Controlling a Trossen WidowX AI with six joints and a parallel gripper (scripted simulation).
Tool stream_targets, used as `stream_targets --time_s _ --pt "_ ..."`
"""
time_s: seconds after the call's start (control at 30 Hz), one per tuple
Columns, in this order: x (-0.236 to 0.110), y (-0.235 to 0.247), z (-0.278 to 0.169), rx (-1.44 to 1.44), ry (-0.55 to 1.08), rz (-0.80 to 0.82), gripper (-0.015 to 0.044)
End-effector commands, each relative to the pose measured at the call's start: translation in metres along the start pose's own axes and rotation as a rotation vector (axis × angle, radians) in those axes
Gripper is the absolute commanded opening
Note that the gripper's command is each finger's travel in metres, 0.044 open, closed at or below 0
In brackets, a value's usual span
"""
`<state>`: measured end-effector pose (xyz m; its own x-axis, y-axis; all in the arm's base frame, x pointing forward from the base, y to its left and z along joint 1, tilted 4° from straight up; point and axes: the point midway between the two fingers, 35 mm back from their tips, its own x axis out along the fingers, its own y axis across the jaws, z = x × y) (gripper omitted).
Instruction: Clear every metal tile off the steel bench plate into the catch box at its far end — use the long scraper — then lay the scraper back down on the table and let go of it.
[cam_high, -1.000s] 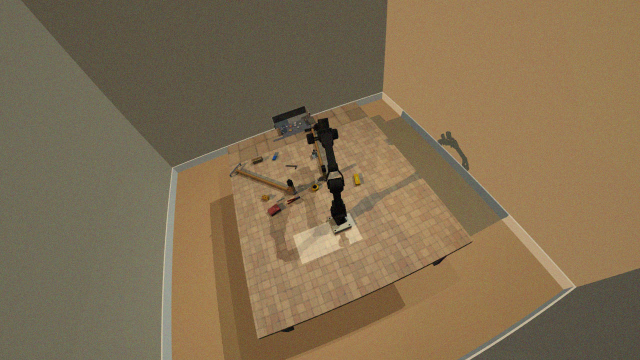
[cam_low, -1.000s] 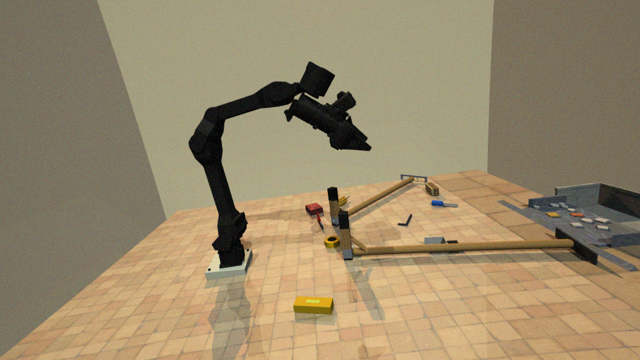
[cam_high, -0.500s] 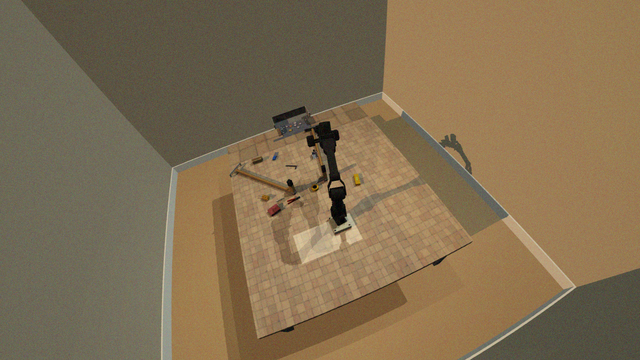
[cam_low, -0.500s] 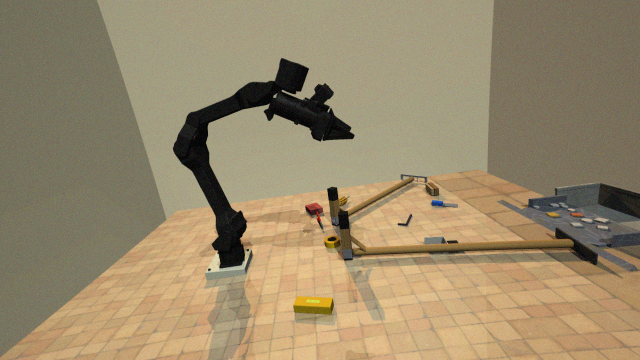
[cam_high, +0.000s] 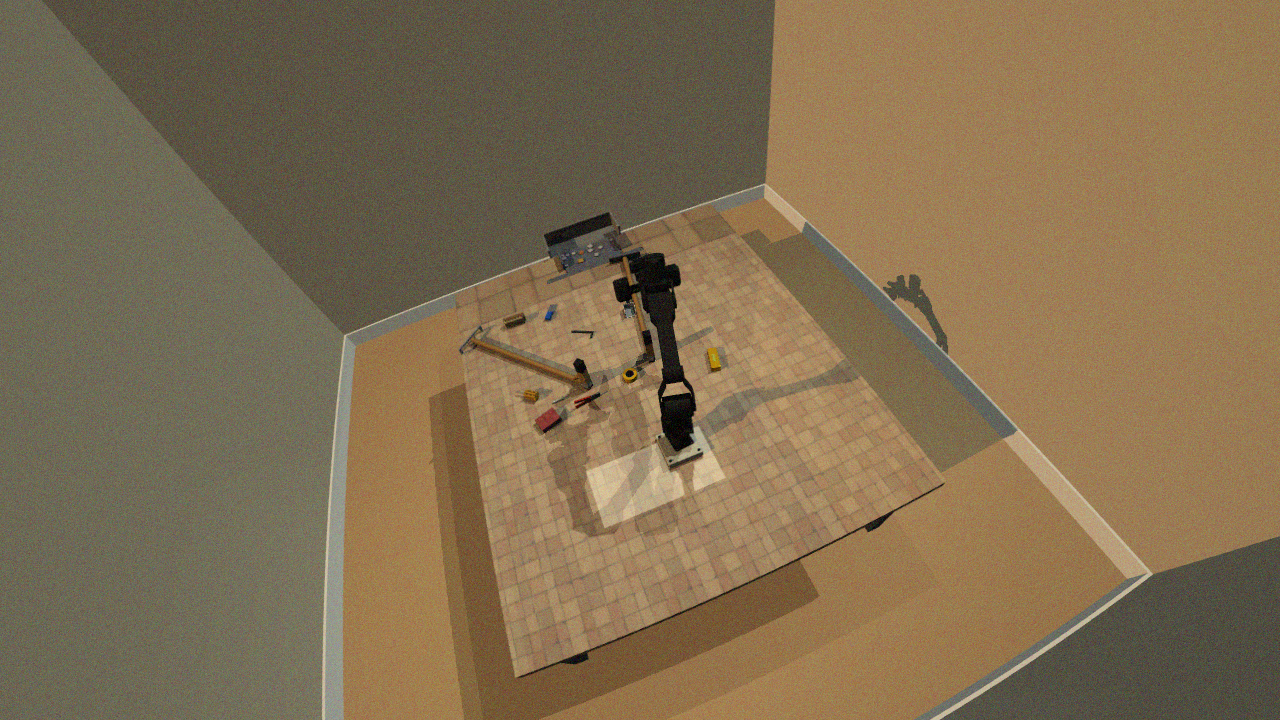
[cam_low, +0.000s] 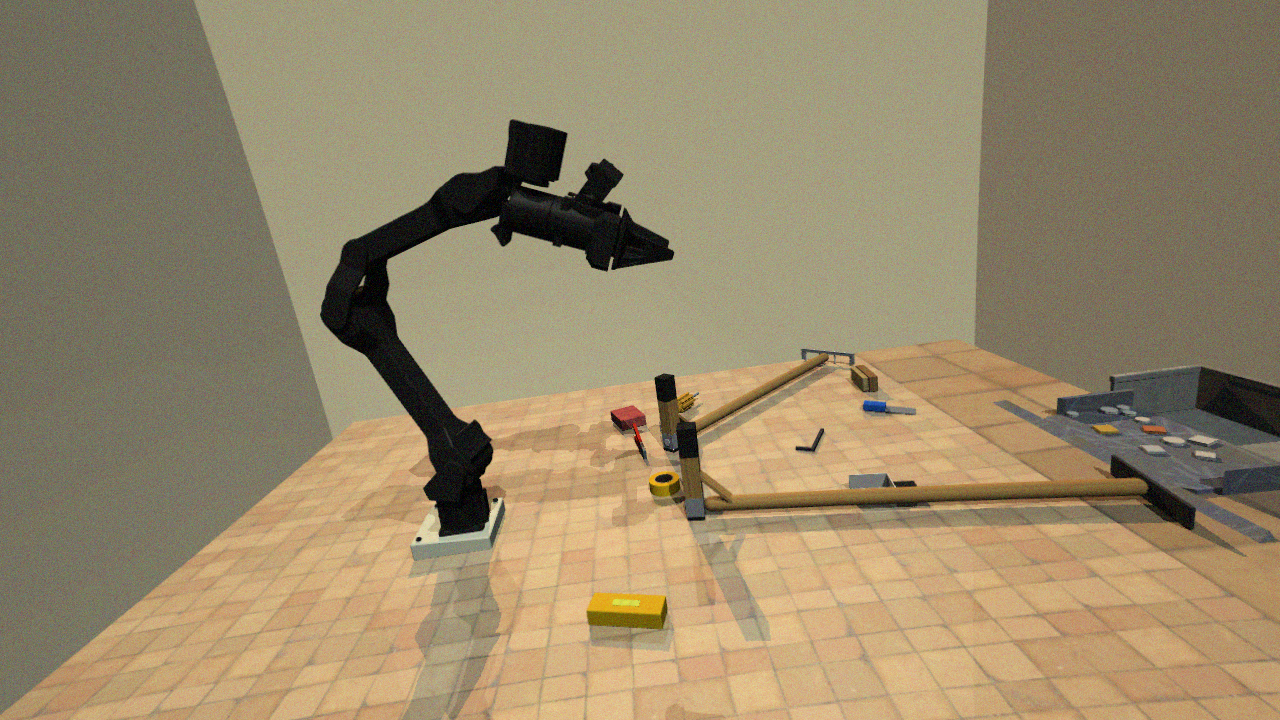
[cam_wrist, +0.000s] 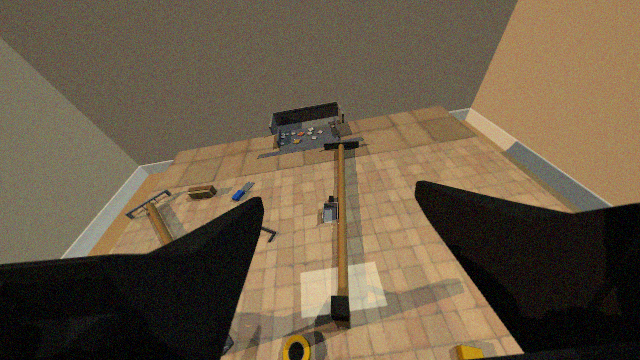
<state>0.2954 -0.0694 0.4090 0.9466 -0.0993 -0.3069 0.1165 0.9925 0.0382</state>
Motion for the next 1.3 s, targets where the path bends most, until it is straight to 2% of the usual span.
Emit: stream_targets --time_s 0.0,0.7,1.27 --pt "-0.012 0.004 -0.001 -0.016 -0.034 0.009 0.0440" --pt "-0.068 0.020 -0.011 -0.080 -0.198 0.033 0.0440" --pt "-0.069 0.021 -0.011 -0.082 -0.203 0.034 0.0440"
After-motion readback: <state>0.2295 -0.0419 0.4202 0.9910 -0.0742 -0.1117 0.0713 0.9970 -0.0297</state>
